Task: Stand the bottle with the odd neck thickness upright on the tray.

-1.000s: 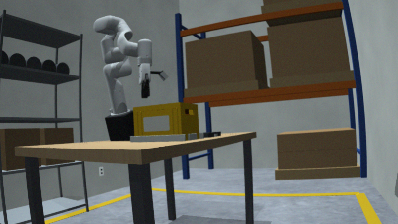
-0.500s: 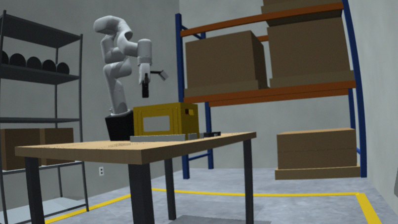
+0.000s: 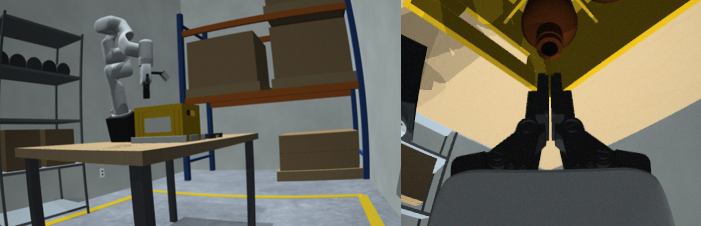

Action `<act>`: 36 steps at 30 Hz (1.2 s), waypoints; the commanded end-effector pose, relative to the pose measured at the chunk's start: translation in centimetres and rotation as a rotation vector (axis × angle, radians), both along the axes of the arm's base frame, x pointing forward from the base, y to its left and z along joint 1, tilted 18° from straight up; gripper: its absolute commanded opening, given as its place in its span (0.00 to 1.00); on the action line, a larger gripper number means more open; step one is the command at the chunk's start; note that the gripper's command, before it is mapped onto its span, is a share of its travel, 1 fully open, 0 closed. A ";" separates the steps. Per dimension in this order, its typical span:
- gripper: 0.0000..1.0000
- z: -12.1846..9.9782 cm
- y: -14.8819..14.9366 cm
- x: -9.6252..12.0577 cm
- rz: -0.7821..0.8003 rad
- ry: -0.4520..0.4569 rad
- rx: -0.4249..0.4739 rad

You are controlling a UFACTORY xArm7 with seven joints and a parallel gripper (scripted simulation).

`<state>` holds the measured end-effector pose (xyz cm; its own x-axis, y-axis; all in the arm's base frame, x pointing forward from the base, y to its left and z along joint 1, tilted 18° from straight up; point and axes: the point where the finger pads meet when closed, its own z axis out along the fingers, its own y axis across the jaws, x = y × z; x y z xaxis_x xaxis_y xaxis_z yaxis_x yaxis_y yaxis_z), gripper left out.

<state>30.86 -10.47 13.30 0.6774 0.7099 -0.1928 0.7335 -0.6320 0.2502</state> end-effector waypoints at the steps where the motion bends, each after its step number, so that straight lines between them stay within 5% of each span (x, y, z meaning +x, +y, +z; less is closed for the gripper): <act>1: 0.00 0.1 0.0 0.1 0.001 -0.003 -0.001; 8: 0.00 0.2 0.1 0.5 0.000 -0.003 -0.003; 11: 0.00 0.8 1.1 4.5 -0.003 -0.002 -0.016; 23: 0.00 0.0 5.2 12.6 -0.001 -0.004 -0.018; 32: 0.00 -1.7 8.9 17.1 0.001 -0.004 -0.002; 36: 0.00 -1.9 9.2 17.4 0.001 -0.003 -0.001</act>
